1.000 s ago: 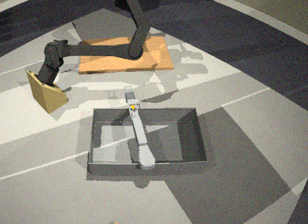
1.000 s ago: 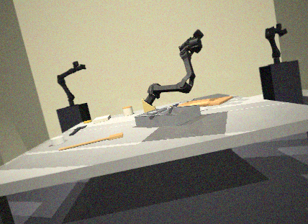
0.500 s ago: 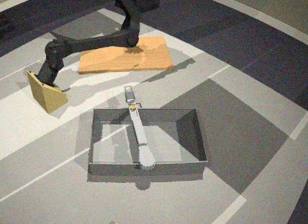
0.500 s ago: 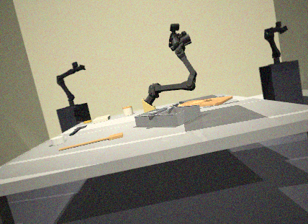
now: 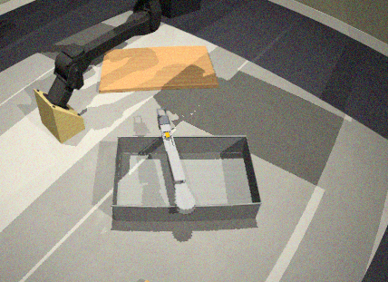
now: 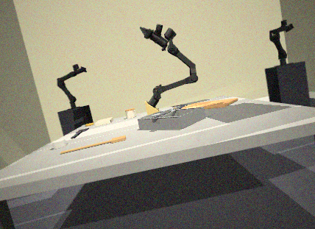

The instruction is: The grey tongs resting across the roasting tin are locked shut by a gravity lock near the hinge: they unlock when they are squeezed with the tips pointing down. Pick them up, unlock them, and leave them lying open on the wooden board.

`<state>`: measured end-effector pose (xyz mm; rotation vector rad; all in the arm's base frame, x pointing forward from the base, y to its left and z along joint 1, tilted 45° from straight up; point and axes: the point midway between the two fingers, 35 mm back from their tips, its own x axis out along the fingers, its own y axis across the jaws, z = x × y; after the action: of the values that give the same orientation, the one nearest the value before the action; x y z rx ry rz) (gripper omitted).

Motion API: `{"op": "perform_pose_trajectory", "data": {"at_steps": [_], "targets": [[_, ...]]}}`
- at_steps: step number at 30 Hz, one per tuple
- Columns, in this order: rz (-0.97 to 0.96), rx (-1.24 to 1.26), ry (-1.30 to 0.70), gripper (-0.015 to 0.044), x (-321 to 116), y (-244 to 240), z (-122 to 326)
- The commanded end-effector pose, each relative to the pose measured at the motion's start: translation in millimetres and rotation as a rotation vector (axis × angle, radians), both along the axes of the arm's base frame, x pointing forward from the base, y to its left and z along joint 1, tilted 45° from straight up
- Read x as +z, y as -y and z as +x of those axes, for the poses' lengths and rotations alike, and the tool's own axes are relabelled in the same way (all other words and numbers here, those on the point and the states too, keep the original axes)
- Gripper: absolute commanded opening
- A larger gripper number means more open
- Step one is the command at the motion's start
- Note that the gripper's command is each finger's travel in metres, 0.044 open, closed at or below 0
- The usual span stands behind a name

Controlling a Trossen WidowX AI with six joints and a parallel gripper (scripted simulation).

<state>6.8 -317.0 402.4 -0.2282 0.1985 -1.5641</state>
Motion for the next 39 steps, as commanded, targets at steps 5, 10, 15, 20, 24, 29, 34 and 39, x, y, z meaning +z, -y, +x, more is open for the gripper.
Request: {"op": "perform_pose_trajectory", "data": {"at_steps": [5, 10, 15, 20, 24, 29, 34, 39], "targets": [[0.220, 0.479, -0.435, 0.0260, -88.0, 11.4, 108.2], [0.252, 0.835, -0.703, 0.0260, -140.7, -11.4, 172.6], [0.194, 1.224, -0.942, 0.0260, -190.0, -55.2, 227.3], [0.042, 1.618, -1.109, 0.0260, -230.4, -112.9, 266.3], [-0.119, 1.907, -1.164, 0.0260, -255.1, -162.5, 284.7], [-0.400, 2.246, -1.153, 0.0260, -278.2, -227.8, 295.5], [-0.716, 2.513, -1.029, 0.0260, -292.4, -289.4, 293.9], [-1.041, 2.690, -0.802, 0.0260, -299.5, -345.7, 283.8]]}}
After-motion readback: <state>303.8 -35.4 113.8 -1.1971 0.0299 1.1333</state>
